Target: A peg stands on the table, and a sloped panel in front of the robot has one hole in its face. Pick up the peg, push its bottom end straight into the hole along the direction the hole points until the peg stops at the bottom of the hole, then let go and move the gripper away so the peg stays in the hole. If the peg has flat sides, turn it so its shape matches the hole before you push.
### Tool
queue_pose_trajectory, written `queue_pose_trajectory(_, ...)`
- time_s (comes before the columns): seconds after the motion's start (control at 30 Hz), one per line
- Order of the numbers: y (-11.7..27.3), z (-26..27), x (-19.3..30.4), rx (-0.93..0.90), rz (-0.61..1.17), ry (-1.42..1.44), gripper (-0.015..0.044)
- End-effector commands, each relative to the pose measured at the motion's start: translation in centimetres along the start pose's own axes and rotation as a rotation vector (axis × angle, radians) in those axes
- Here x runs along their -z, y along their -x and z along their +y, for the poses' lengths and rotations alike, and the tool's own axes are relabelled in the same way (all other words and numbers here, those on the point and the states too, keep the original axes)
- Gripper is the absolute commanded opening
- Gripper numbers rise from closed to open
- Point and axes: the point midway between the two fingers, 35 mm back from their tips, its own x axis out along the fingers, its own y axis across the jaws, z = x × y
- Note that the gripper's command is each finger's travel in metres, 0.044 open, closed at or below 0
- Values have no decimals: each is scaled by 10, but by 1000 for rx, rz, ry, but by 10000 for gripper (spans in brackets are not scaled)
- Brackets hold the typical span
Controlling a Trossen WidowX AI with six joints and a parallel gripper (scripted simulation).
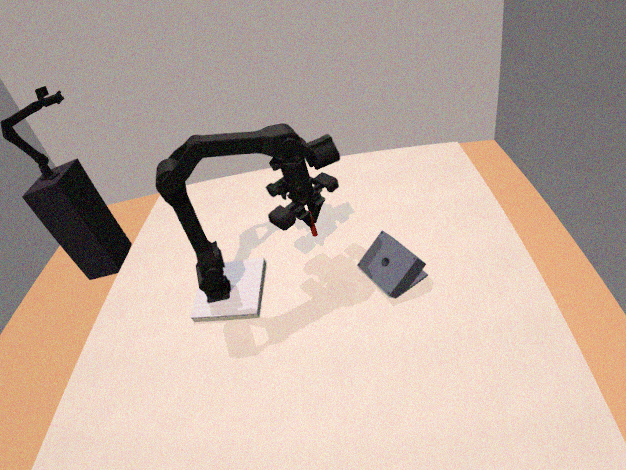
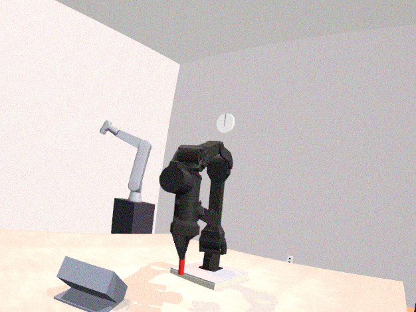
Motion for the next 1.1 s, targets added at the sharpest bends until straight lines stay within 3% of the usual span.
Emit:
queue_pose_trajectory(0.0,0,0,4,16,-8,-29,0)
queue_pose_trajectory(1.07,6,-2,44,149,-36,-217,0)
